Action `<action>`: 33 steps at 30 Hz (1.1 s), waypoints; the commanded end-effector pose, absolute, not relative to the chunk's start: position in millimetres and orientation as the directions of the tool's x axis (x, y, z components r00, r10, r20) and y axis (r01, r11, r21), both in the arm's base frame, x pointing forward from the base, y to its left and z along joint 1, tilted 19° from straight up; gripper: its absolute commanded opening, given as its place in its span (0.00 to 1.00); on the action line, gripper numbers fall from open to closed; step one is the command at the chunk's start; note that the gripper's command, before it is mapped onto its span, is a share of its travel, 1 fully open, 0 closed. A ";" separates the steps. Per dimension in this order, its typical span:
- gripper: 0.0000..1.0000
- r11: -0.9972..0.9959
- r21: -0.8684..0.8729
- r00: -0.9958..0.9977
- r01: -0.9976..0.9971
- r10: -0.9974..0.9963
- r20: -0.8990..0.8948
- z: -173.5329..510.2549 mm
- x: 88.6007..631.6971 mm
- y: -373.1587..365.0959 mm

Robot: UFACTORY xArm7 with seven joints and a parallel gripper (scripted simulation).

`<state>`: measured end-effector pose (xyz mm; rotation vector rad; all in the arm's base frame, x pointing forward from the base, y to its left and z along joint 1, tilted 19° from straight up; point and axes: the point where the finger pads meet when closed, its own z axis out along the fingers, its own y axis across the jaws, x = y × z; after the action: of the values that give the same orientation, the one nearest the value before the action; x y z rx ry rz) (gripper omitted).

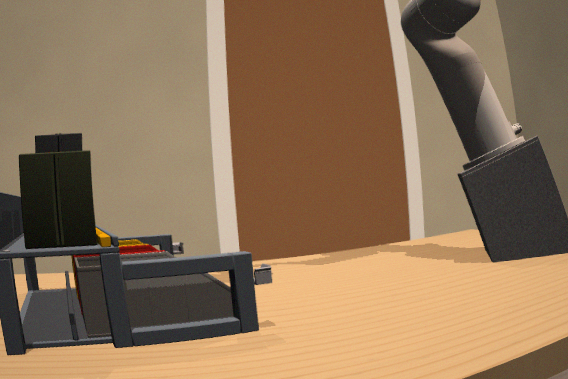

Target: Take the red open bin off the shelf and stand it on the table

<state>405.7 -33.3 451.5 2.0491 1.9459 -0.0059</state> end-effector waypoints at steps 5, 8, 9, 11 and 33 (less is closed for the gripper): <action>1.00 -0.022 0.236 0.075 0.971 0.973 -0.217 451.9 407.8 -33.1; 1.00 -0.022 0.237 0.075 0.971 0.973 -0.217 433.8 412.2 -37.4; 1.00 -0.022 0.237 0.075 0.971 0.973 -0.217 424.3 414.5 -39.7; 1.00 -0.022 0.236 0.075 0.971 0.973 -0.217 405.4 419.0 -44.2; 1.00 -0.022 0.236 0.075 0.971 0.973 -0.217 358.8 430.1 -55.4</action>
<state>426.0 -54.8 359.9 2.0487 1.9464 -0.0054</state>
